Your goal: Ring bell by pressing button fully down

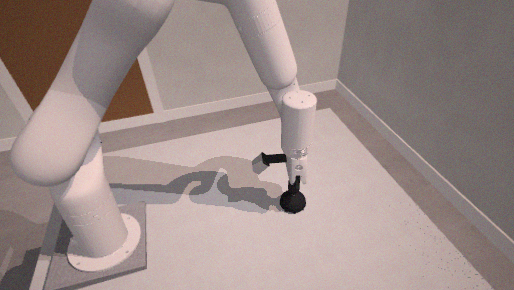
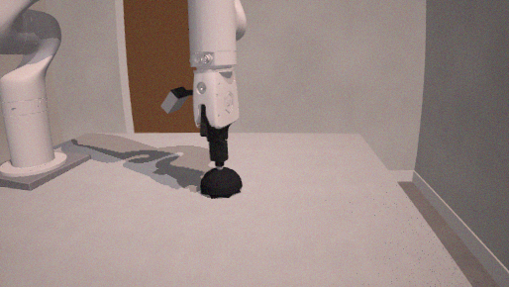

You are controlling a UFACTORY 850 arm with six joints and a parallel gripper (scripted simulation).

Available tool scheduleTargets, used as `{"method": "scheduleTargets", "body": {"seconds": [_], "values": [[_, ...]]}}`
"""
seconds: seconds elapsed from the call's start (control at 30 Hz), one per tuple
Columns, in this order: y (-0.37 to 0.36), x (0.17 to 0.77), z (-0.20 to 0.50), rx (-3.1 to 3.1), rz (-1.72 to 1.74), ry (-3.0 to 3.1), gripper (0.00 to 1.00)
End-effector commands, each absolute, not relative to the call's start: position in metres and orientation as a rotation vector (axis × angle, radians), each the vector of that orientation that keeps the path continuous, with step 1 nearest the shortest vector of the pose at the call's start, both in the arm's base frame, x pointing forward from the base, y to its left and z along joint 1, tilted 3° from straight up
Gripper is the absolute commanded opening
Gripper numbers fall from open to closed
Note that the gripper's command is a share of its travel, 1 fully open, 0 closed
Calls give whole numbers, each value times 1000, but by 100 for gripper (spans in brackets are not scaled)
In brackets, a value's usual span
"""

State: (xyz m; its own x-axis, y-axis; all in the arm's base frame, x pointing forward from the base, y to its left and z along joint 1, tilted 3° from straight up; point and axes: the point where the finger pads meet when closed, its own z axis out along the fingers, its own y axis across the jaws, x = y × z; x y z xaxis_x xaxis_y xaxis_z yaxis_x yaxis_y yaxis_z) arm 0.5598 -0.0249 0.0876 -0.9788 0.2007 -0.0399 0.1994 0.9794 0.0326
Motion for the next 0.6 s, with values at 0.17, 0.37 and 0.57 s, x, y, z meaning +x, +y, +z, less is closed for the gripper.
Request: {"method": "scheduleTargets", "body": {"seconds": [0.17, 0.37, 0.57], "values": [[-25, 561, 88, 311, 44, 3081, 0], [-25, 561, 85, 311, 44, 3081, 0], [-25, 561, 85, 311, 44, 3081, 0]]}}
